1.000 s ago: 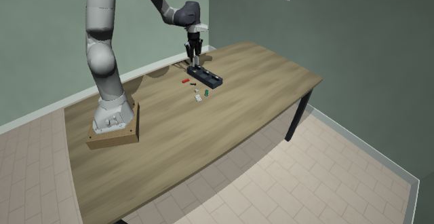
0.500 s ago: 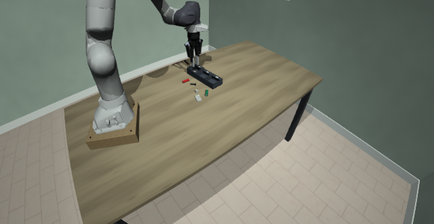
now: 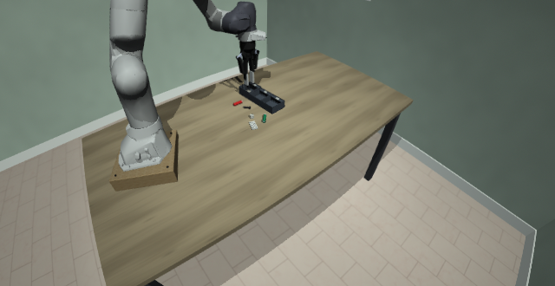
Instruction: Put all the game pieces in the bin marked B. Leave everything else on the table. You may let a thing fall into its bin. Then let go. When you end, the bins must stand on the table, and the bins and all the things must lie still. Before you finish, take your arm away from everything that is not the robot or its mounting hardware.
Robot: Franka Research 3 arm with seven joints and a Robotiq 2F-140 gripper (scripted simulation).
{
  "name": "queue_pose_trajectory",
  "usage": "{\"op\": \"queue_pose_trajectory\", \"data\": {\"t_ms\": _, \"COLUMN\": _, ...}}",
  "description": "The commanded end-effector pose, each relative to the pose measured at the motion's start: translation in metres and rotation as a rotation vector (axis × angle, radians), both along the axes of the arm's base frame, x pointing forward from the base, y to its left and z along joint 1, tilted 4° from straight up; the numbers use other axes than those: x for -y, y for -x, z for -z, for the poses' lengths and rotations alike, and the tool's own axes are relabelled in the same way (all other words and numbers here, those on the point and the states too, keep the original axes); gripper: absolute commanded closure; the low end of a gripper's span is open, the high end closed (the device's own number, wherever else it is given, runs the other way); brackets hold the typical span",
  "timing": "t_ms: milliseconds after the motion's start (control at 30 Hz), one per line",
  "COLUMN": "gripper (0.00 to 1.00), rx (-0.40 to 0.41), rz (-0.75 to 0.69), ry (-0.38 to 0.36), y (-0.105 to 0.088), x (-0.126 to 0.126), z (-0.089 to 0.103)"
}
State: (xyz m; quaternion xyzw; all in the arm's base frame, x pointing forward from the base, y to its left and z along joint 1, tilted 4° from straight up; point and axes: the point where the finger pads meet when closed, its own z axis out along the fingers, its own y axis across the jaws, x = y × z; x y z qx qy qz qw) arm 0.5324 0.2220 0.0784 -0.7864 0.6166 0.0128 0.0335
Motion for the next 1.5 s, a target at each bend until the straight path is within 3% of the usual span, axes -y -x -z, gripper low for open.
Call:
{"op": "queue_pose_trajectory", "data": {"t_ms": 0, "gripper": 0.81, "rx": -0.002, "rz": -0.002, "ry": -0.001, "y": 0.001, "x": 0.000, "z": 0.000}}
{"op": "queue_pose_trajectory", "data": {"t_ms": 400, "gripper": 0.81, "rx": -0.002, "rz": -0.002, "ry": -0.001, "y": 0.002, "x": 0.000, "z": 0.000}}
{"op": "queue_pose_trajectory", "data": {"t_ms": 433, "gripper": 0.75, "rx": -0.006, "rz": 0.048, "ry": -0.002, "y": 0.005, "x": 0.008, "z": 0.000}}
{"op": "queue_pose_trajectory", "data": {"t_ms": 533, "gripper": 0.75, "rx": -0.015, "rz": 0.188, "ry": -0.005, "y": 0.015, "x": 0.031, "z": 0.002}}
{"op": "queue_pose_trajectory", "data": {"t_ms": 833, "gripper": 0.75, "rx": -0.030, "rz": 0.406, "ry": -0.009, "y": 0.043, "x": 0.100, "z": 0.007}}
{"op": "queue_pose_trajectory", "data": {"t_ms": 900, "gripper": 0.75, "rx": -0.030, "rz": 0.406, "ry": -0.009, "y": 0.050, "x": 0.116, "z": 0.008}}
{"op": "queue_pose_trajectory", "data": {"t_ms": 967, "gripper": 0.75, "rx": -0.030, "rz": 0.406, "ry": -0.009, "y": 0.050, "x": 0.116, "z": 0.008}}
{"op": "queue_pose_trajectory", "data": {"t_ms": 1467, "gripper": 0.75, "rx": -0.030, "rz": 0.406, "ry": -0.009, "y": 0.097, "x": 0.231, "z": 0.017}}
